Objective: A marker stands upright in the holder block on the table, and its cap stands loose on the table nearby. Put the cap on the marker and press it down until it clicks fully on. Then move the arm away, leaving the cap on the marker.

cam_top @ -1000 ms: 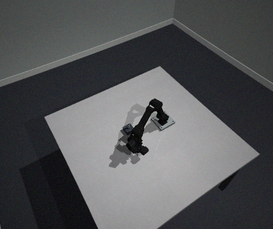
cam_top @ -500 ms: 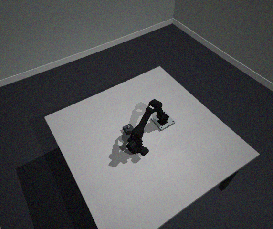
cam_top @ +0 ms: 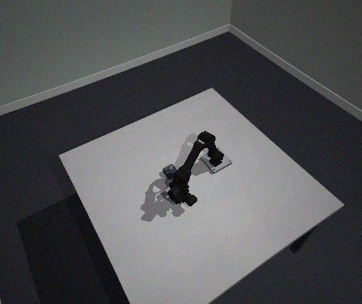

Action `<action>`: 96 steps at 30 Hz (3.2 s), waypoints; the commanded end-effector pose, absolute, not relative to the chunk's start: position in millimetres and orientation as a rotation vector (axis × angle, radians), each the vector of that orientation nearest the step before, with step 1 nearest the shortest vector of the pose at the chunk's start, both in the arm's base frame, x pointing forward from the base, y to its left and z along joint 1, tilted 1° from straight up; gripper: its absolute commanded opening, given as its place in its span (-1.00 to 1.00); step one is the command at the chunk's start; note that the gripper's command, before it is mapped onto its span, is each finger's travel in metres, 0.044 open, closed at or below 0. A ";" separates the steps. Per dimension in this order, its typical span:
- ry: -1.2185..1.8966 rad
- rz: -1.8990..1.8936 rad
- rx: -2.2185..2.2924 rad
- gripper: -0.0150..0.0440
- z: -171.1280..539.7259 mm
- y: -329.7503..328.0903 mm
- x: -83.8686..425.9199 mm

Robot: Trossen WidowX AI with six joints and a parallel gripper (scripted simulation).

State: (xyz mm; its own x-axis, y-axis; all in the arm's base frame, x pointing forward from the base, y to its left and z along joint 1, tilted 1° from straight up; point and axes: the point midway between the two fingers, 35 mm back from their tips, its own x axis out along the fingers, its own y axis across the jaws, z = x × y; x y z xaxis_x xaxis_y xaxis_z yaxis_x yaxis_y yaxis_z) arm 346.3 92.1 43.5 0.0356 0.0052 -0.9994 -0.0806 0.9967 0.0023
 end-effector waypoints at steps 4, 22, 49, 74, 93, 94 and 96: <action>1.522 0.066 -0.061 -0.49 68.0 92.7 348.5; 1.527 0.074 -0.073 -0.49 99.1 75.1 345.4; 1.519 0.051 -0.092 -0.49 123.0 -25.4 330.1; 1.532 0.057 -0.090 -0.49 143.7 -103.7 292.4; 1.534 0.059 -0.088 -0.49 140.0 -121.1 279.9; 1.534 0.059 -0.088 -0.49 138.8 -121.2 280.0; 1.534 0.059 -0.088 -0.49 135.6 -121.3 280.4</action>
State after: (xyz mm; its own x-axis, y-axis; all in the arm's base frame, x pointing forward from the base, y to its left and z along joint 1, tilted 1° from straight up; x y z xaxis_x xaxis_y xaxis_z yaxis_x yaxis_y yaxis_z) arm 280.1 -121.8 140.7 0.0355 -0.0225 -0.9991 -0.0881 0.9958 -0.0255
